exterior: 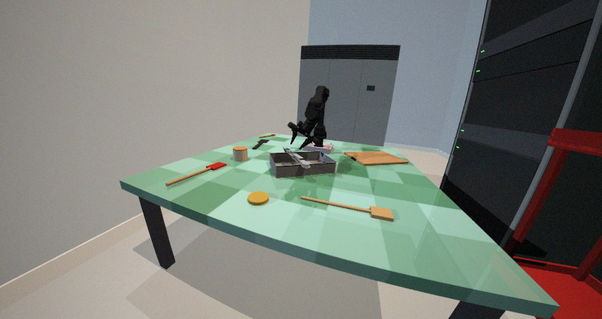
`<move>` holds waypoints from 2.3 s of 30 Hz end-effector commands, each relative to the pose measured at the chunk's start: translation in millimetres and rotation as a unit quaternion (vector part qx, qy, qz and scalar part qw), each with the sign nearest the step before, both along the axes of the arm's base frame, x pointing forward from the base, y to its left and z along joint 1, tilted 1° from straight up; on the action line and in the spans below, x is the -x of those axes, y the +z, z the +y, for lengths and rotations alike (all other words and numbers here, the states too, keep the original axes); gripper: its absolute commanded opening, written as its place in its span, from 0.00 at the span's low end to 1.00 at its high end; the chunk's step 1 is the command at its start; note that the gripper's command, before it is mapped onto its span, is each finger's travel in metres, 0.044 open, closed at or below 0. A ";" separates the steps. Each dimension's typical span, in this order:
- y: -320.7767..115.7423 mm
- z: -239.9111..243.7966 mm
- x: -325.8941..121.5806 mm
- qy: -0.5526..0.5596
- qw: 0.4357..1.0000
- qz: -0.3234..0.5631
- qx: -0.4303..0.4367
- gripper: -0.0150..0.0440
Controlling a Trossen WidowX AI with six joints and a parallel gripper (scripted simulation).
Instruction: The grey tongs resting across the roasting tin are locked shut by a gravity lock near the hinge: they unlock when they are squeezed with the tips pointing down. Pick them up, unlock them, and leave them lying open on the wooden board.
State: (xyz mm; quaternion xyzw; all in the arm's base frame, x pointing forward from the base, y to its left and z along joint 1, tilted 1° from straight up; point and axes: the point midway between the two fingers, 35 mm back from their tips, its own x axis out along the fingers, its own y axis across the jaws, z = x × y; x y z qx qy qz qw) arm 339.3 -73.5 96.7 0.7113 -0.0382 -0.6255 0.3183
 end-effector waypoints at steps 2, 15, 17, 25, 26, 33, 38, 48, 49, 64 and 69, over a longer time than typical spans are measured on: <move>-0.8 2.3 -1.1 -0.004 1.000 0.001 0.002 0.69; -12.3 -3.8 -5.4 -0.004 1.000 0.001 0.002 0.69; -15.2 -5.3 -6.4 -0.004 1.000 0.000 0.002 0.69; -26.5 -11.4 -9.8 -0.004 1.000 0.000 0.002 0.69; -27.9 -12.2 -10.2 -0.004 1.000 0.000 0.002 0.69; -37.8 -17.7 -12.7 -0.004 1.000 0.000 0.002 0.69; -44.9 -21.6 -14.2 -0.004 1.000 0.000 0.003 0.69; -59.0 -29.6 -16.5 -0.004 1.000 0.000 0.003 0.69; -60.4 -30.4 -16.7 -0.004 1.000 0.000 0.003 0.69; -66.1 -36.0 -18.3 -0.007 1.000 -0.003 0.006 0.54; -66.1 -36.0 -18.3 -0.007 1.000 -0.003 0.006 0.48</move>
